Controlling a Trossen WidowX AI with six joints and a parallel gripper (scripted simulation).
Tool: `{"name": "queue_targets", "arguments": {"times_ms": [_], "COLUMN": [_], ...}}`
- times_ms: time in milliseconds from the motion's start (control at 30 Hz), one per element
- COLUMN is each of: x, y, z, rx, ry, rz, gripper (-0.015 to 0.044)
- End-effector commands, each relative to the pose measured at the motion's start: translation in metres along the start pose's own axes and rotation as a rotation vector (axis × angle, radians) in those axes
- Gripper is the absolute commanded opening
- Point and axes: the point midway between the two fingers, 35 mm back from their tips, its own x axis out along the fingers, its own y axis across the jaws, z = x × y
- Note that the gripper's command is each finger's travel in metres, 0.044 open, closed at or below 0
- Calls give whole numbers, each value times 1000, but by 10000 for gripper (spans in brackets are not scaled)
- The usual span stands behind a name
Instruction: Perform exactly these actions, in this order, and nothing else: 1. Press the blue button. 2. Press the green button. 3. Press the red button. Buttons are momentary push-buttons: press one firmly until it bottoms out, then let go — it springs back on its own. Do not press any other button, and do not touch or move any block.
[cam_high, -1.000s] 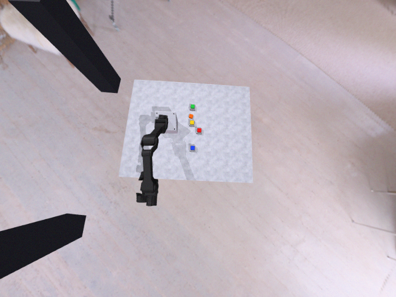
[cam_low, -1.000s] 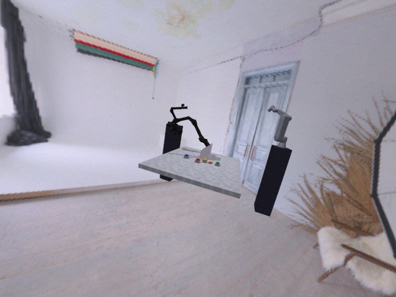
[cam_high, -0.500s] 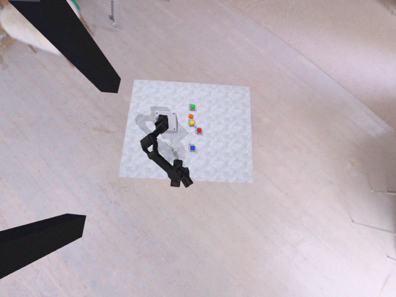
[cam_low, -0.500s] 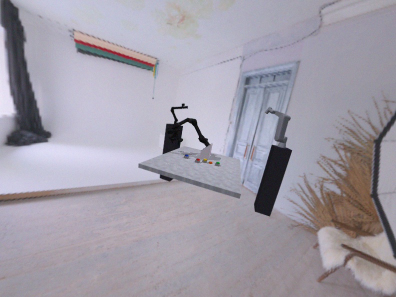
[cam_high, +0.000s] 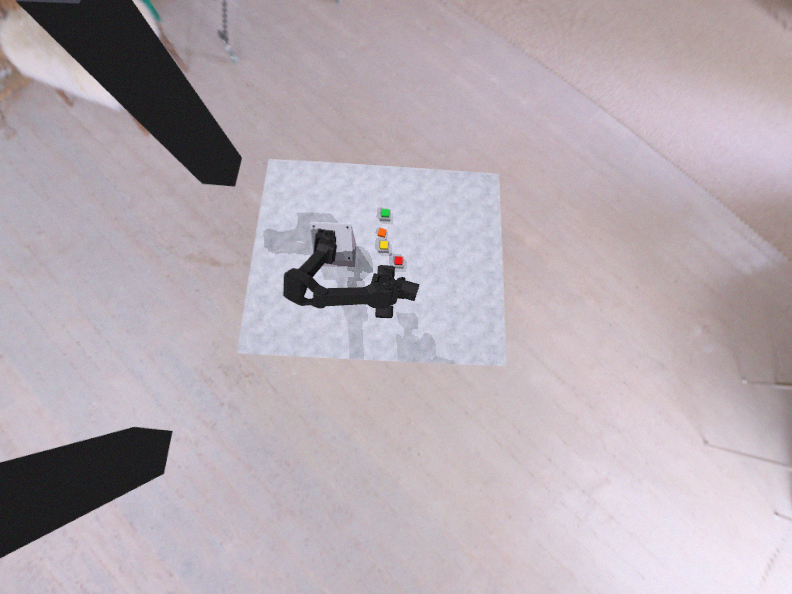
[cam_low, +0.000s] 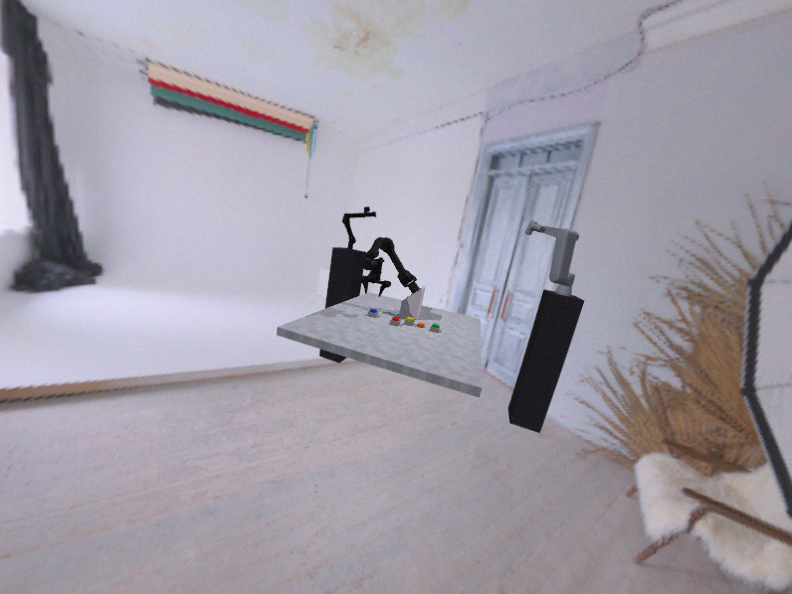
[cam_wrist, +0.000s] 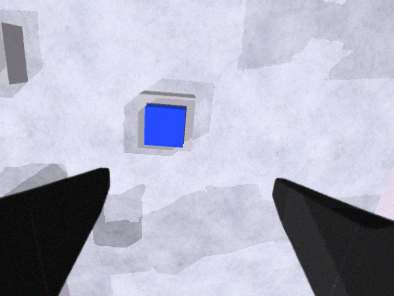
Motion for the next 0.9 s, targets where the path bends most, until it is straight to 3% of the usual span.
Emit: {"name": "queue_targets", "arguments": {"times_ms": [0, 100, 300, 567, 867], "x": [-4, -4, 55, 57, 57], "y": [23, 23, 22, 22, 22], "z": [2, 2, 4, 3, 3], "rx": [6, 6, 7, 7, 7], "ry": [-28, -28, -28, -28, -28], "rz": [7, 7, 4, 3, 3], "gripper": [400, 400, 242, 32, 20]}}
